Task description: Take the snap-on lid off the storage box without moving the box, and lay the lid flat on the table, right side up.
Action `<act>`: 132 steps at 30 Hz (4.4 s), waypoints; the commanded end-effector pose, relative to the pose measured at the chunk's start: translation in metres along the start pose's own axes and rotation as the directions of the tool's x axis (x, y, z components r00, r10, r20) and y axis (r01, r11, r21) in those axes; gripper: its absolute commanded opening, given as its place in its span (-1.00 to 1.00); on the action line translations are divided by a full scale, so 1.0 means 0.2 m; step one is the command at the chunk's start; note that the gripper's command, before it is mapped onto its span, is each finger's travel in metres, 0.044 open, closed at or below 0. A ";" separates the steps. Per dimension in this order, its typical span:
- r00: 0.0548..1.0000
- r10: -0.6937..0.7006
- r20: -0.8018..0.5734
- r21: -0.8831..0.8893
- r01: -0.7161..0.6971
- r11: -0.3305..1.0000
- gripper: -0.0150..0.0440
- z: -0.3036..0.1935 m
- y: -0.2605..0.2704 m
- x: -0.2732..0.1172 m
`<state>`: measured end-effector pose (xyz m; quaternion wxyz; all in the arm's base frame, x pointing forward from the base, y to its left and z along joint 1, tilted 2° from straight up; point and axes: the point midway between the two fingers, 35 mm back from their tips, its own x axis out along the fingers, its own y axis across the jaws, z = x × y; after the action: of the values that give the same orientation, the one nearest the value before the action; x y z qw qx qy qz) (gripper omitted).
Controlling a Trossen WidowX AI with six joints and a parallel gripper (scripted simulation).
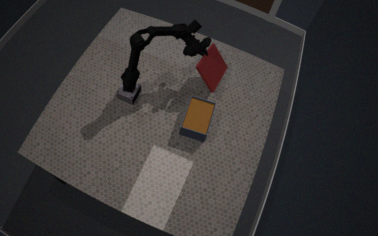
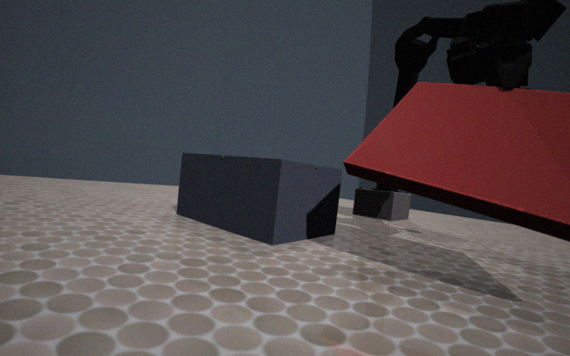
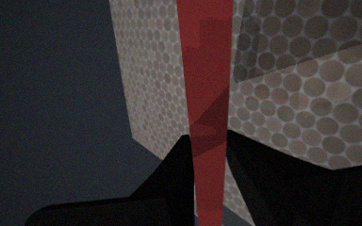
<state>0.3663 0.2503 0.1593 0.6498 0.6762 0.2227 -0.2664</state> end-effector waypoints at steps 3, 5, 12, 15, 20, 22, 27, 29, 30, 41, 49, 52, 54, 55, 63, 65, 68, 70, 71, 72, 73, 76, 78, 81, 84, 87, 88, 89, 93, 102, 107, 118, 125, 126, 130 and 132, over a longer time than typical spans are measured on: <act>1.000 0.005 0.007 0.001 -0.005 1.000 -0.49 0.00 -0.02 0.02; 1.000 0.005 0.007 0.001 -0.005 1.000 -0.49 0.01 -0.03 0.03; 1.000 0.005 0.007 0.001 -0.005 1.000 -0.49 0.01 -0.05 0.04; 1.000 0.005 0.007 0.001 -0.005 1.000 -0.49 0.01 -0.06 0.05; 1.000 0.005 0.007 0.001 -0.005 1.000 -0.49 0.01 -0.07 0.06; 1.000 0.005 0.007 0.001 -0.005 1.000 -0.49 0.01 -0.08 0.07; 1.000 0.005 0.007 0.001 -0.005 1.000 -0.49 0.01 -0.09 0.08; 1.000 0.005 0.007 0.001 -0.005 1.000 -0.49 0.01 -0.10 0.09; 1.000 0.005 0.007 0.001 -0.005 1.000 -0.49 0.01 -0.10 0.09; 1.000 0.005 0.007 0.001 -0.005 1.000 -0.49 0.01 -0.14 0.12; 1.000 0.005 0.007 0.001 -0.005 1.000 -0.49 0.01 -0.16 0.14; 1.000 0.005 0.007 0.001 -0.005 1.000 -0.49 0.01 -0.17 0.15; 1.000 0.005 0.007 0.001 -0.005 1.000 -0.49 0.01 -0.18 0.15; 1.000 0.005 0.007 0.001 -0.005 1.000 -0.49 0.01 -0.18 0.16; 1.000 0.005 0.007 0.001 -0.005 1.000 -0.49 0.01 -0.20 0.18; 1.000 0.005 0.007 0.001 -0.005 1.000 -0.49 0.01 -0.21 0.18; 1.000 0.005 0.007 0.001 -0.005 1.000 -0.49 0.01 -0.22 0.19; 1.000 0.005 0.007 0.001 -0.005 1.000 -0.49 0.01 -0.23 0.19; 1.000 0.005 0.007 0.001 -0.005 1.000 -0.49 0.01 -0.23 0.20; 1.000 0.005 0.007 0.001 -0.005 1.000 -0.49 0.01 -0.23 0.20; 1.000 0.005 0.007 0.001 -0.005 1.000 -0.49 0.01 -0.24 0.20; 1.000 0.005 0.007 0.001 -0.005 1.000 -0.49 0.01 -0.24 0.21; 1.000 0.005 0.007 0.001 -0.005 1.000 -0.49 0.01 -0.25 0.21; 1.000 0.005 0.007 0.001 -0.005 1.000 -0.49 0.01 -0.26 0.22; 1.000 0.005 0.007 0.001 -0.005 1.000 -0.49 0.01 -0.27 0.23; 1.000 0.005 0.007 0.001 -0.005 1.000 -0.49 0.01 -0.28 0.24; 1.000 0.005 0.007 0.001 -0.005 1.000 -0.49 0.01 -0.28 0.24; 1.000 0.005 0.007 0.001 -0.005 1.000 -0.49 0.01 -0.28 0.24; 1.000 0.005 0.007 0.001 -0.005 1.000 -0.49 0.01 -0.30 0.25; 1.000 0.005 0.007 0.001 -0.005 1.000 -0.49 0.01 -0.32 0.28; 1.000 0.005 0.007 0.001 -0.005 1.000 -0.49 0.01 -0.34 0.29; 1.000 0.005 0.007 0.001 -0.005 1.000 -0.49 0.01 -0.37 0.32; 1.000 0.005 0.007 0.001 -0.005 1.000 -0.49 0.01 -0.40 0.34; 1.000 0.005 0.007 0.001 -0.005 1.000 -0.49 0.01 -0.40 0.34; 1.000 0.005 0.007 0.001 -0.005 1.000 -0.49 0.01 -0.41 0.35; 1.000 0.005 0.007 0.001 -0.005 1.000 -0.49 0.01 -0.42 0.35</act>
<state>0.3698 0.2536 0.0714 0.6429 0.6924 0.2089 -0.2522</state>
